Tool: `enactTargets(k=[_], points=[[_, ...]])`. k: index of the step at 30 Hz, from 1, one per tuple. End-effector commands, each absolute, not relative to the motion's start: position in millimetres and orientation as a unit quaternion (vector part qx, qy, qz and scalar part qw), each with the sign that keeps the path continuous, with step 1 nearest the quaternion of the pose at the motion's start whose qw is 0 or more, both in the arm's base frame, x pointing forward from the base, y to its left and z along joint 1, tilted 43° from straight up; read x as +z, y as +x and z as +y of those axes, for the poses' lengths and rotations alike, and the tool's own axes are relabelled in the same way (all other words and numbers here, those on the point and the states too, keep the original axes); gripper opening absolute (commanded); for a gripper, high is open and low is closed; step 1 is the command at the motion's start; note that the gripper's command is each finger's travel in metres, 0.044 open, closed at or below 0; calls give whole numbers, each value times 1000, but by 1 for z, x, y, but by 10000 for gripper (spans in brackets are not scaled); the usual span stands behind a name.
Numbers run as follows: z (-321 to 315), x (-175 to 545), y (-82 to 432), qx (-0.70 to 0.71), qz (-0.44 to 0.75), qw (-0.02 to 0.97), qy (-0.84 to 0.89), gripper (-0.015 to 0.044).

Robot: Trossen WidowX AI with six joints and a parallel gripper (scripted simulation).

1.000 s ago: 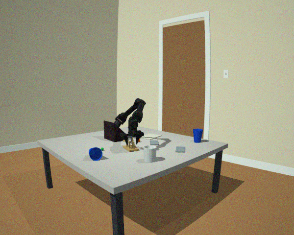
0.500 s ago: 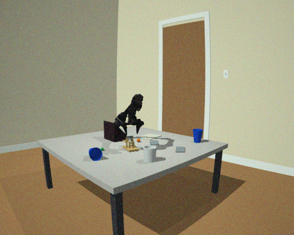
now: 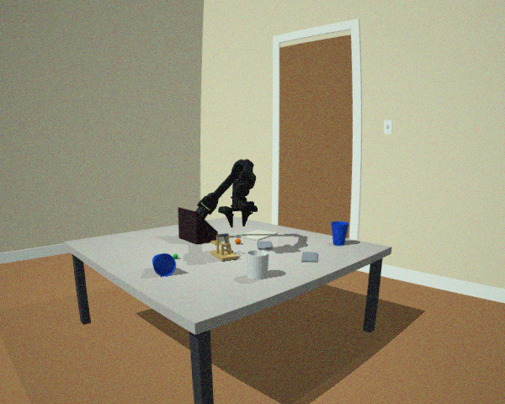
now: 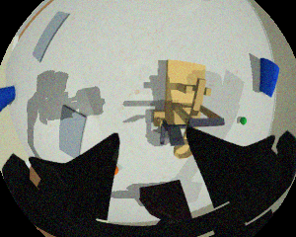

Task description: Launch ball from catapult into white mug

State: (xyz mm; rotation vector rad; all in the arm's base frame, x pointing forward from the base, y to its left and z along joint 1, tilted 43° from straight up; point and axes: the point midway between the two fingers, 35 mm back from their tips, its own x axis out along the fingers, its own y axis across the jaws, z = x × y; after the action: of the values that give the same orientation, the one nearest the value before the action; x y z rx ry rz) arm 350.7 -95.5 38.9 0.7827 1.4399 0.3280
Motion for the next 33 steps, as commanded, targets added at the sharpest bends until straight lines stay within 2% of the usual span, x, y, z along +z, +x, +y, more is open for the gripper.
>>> enactTargets(k=[1,15,33], points=[[-51,56,330,158,635,678,334,300],[70,63,217,221,620,694,291,300],[88,48,222,222,620,694,290,300]])
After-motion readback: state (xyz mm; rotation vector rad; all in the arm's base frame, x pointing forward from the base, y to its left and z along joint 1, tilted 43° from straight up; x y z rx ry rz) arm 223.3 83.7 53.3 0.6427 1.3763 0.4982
